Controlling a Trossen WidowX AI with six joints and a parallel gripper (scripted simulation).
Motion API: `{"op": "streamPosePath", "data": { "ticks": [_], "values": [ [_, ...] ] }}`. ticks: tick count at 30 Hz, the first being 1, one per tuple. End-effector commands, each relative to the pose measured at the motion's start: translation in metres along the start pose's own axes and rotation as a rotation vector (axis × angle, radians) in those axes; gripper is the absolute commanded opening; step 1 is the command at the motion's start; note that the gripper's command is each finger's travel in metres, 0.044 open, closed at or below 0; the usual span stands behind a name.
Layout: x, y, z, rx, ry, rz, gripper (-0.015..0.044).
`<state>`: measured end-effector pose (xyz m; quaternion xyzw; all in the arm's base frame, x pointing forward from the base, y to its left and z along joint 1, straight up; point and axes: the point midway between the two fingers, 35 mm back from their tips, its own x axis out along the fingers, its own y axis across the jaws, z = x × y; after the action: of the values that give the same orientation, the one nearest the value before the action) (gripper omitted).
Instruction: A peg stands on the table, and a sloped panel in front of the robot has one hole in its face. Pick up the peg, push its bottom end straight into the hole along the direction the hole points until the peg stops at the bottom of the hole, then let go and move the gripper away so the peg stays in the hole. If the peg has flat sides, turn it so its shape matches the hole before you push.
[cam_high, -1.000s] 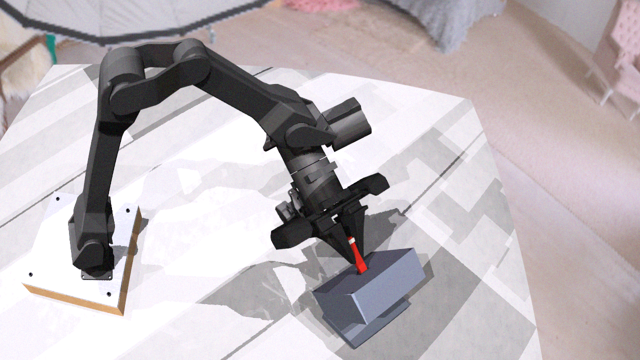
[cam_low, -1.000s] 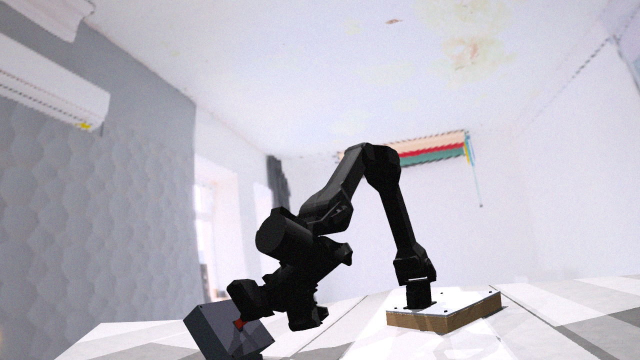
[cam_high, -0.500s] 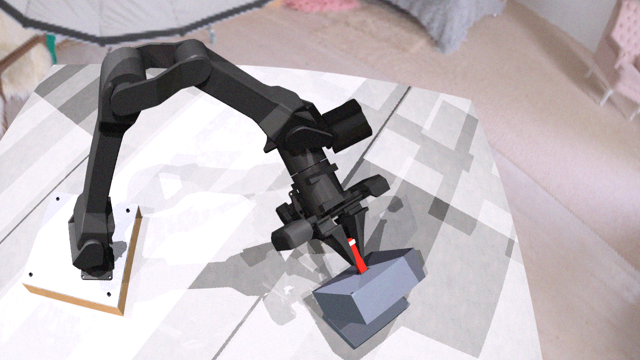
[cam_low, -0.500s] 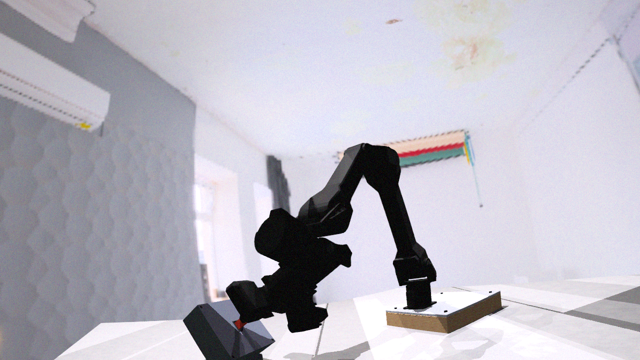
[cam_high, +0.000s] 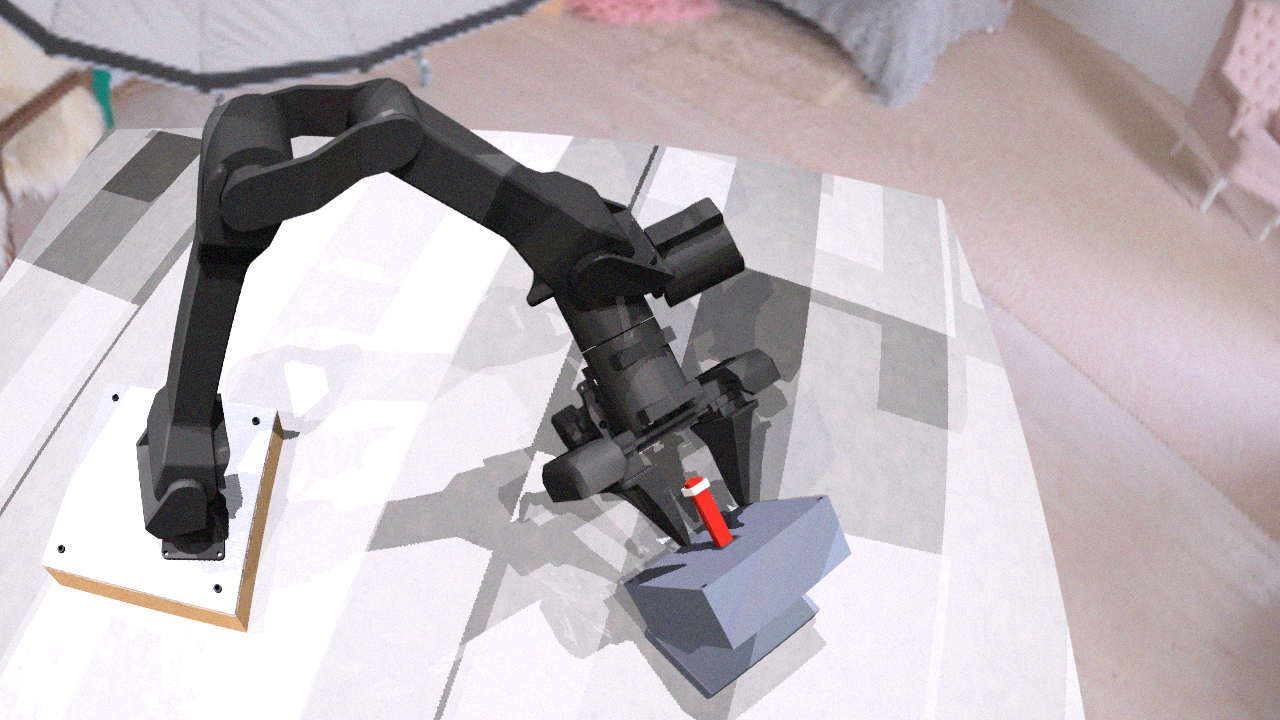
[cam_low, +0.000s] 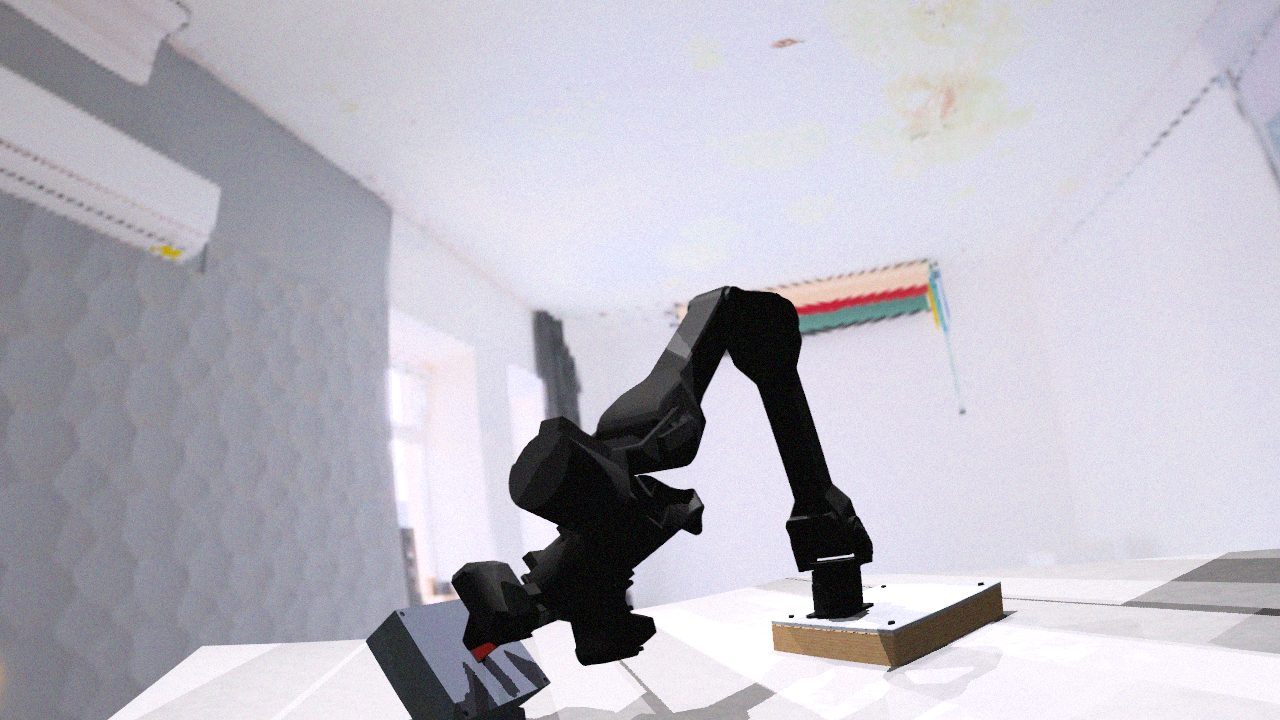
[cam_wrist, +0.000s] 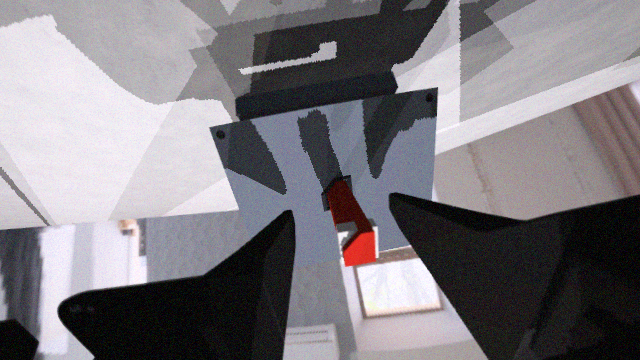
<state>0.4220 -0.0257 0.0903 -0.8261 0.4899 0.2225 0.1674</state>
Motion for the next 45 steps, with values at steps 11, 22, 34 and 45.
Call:
{"op": "streamPosePath", "data": {
  "ticks": [11,22,34,45],
  "values": [
    [-0.016,-0.002,0.001,-0.003,-0.007,0.001,0.0440],
    [-0.034,-0.004,0.003,-0.006,-0.014,0.002,0.0440],
    [-0.055,-0.005,0.005,-0.011,-0.017,0.003,0.0440],
    [-0.074,-0.006,0.007,-0.016,-0.017,0.004,0.0440]
  ]
}}
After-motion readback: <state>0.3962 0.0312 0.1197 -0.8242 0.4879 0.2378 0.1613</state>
